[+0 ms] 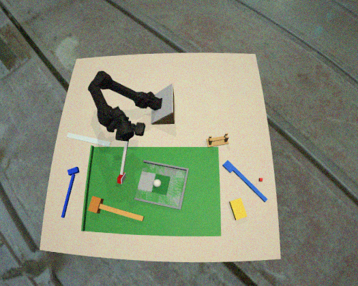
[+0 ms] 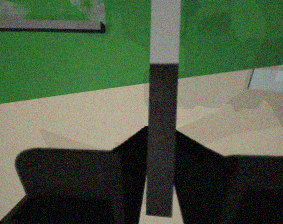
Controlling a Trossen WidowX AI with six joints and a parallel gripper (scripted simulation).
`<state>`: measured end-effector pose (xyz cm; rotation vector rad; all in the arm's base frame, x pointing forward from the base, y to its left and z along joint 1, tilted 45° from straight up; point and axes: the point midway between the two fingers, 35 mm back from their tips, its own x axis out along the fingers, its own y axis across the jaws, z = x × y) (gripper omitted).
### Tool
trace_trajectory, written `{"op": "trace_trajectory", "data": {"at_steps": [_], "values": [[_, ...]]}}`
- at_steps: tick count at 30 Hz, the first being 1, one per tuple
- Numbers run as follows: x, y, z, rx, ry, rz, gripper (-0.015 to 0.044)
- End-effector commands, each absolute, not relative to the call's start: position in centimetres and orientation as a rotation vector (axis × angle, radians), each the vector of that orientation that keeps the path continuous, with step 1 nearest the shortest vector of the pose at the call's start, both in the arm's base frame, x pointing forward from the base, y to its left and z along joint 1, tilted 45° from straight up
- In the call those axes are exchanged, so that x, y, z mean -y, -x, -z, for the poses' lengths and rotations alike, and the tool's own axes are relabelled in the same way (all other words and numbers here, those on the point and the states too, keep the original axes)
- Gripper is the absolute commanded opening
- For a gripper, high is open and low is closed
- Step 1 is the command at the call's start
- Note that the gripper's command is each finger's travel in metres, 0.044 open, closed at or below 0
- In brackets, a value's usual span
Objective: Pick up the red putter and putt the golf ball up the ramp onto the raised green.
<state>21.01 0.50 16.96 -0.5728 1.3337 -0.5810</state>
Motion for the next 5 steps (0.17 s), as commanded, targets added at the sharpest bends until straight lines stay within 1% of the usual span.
{"op": "trace_trajectory", "data": {"at_steps": [1, 5], "values": [[-0.56, -21.07, -16.96, -1.331, 0.574, 0.577, 0.0000], [-0.56, -21.07, -16.96, -1.331, 0.574, 0.577, 0.0000]]}}
